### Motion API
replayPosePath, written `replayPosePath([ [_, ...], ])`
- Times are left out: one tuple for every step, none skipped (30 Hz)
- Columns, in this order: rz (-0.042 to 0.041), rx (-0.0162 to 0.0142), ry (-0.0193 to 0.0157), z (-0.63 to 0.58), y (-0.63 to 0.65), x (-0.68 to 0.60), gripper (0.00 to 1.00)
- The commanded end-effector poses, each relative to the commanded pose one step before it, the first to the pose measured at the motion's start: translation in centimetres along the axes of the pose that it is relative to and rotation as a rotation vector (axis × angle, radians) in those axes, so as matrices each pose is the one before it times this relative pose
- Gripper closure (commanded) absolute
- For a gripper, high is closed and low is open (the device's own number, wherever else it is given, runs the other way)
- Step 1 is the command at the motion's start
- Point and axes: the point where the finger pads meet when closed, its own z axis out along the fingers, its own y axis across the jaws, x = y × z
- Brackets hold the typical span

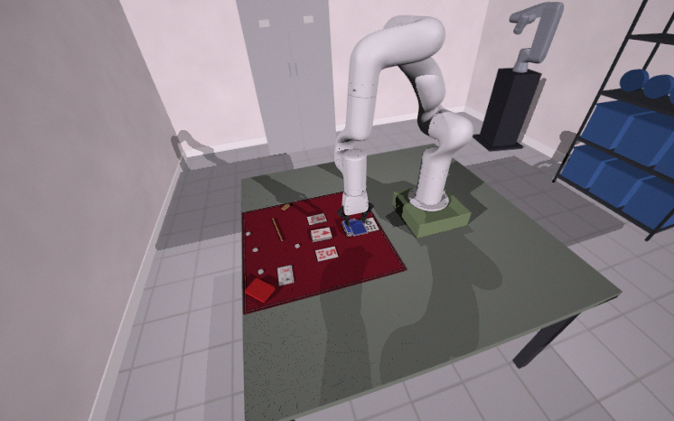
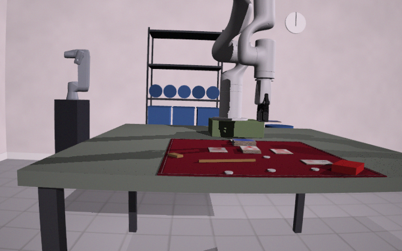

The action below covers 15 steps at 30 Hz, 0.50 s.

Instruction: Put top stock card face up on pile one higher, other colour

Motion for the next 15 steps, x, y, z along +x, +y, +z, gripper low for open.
replayPosePath([
  [-0.00016,-0.00029,-0.00251,-0.040,0.048,0.036,0.40],
  [-0.00002,0.00049,-0.00112,0.002,-0.011,0.009,0.40],
  [-0.00002,0.00053,-0.00128,0.002,-0.012,0.009,0.40],
  [-0.00002,0.00057,-0.00144,0.002,-0.013,0.010,0.40],
  [-0.00003,0.00061,-0.00162,0.002,-0.014,0.011,0.40],
  [-0.00003,0.00064,-0.00180,0.002,-0.014,0.011,0.40],
  [-0.00003,0.00066,-0.00199,0.002,-0.015,0.011,0.40],
  [-0.00003,0.00067,-0.00220,0.002,-0.015,0.011,0.40],
  [-0.00002,0.00067,-0.00241,0.002,-0.015,0.011,0.40],
  [0.00000,0.00000,0.00000,0.000,0.000,0.000,0.40],
  [0.00000,0.00000,0.00000,0.000,0.000,0.000,0.40],
  [-0.00002,0.00065,-0.00263,0.002,-0.015,0.011,0.40],
  [-0.00002,0.00062,-0.00285,0.002,-0.014,0.010,0.40],
  [-0.00001,0.00058,-0.00308,0.002,-0.013,0.010,0.40],
  [-0.00001,0.00051,-0.00332,0.002,-0.012,0.009,0.40],
])
